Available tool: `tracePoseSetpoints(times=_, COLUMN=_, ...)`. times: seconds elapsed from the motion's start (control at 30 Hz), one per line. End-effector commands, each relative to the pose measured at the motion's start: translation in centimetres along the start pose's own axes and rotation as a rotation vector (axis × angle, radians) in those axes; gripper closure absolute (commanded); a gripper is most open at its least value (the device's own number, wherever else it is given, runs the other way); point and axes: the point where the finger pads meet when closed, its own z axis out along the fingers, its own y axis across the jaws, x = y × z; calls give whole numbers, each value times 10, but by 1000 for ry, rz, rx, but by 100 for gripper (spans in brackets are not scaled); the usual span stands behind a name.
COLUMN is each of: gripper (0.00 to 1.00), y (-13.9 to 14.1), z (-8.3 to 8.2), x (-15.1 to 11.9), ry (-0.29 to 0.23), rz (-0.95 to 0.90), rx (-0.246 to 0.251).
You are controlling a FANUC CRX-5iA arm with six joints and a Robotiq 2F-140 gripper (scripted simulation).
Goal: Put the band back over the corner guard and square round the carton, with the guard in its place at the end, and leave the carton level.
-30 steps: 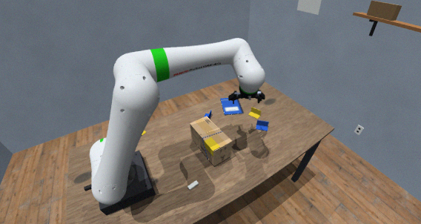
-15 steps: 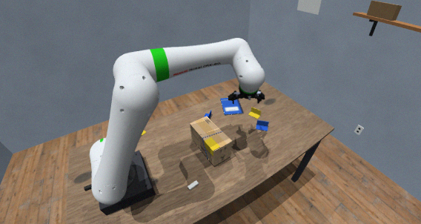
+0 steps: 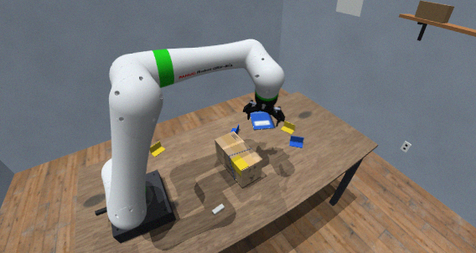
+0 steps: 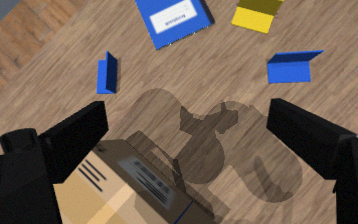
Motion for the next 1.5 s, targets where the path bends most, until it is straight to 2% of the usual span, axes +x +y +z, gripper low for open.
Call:
tracePoseSetpoints(times=0.0, gripper=0, y=-23, z=-9, x=-23, ry=-73, rz=100, rx=-11)
tracePoseSetpoints(times=0.4, gripper=0, y=-67, z=-34, x=-83, ry=-235, rz=334, rx=-73)
tracePoseSetpoints(times=0.47, gripper=0, y=-67, z=-34, x=-83, ry=-235, rz=334, rx=-73)
tracePoseSetpoints(times=0.5, gripper=0, y=-77, z=-41, x=-98, ry=-272, rz=390, rx=-98)
tracePoseSetpoints(times=0.7, gripper=0, y=-92, z=-56, x=-127, ry=-335, rz=495, rx=-156)
tracePoseSetpoints(times=0.97, gripper=0, y=-110, z=-80, x=-168, ry=-409, rz=642, rx=-261)
tracePoseSetpoints(times=1.47, gripper=0, y=-112, z=-83, x=-172, ry=-416, rz=658, rx=-274)
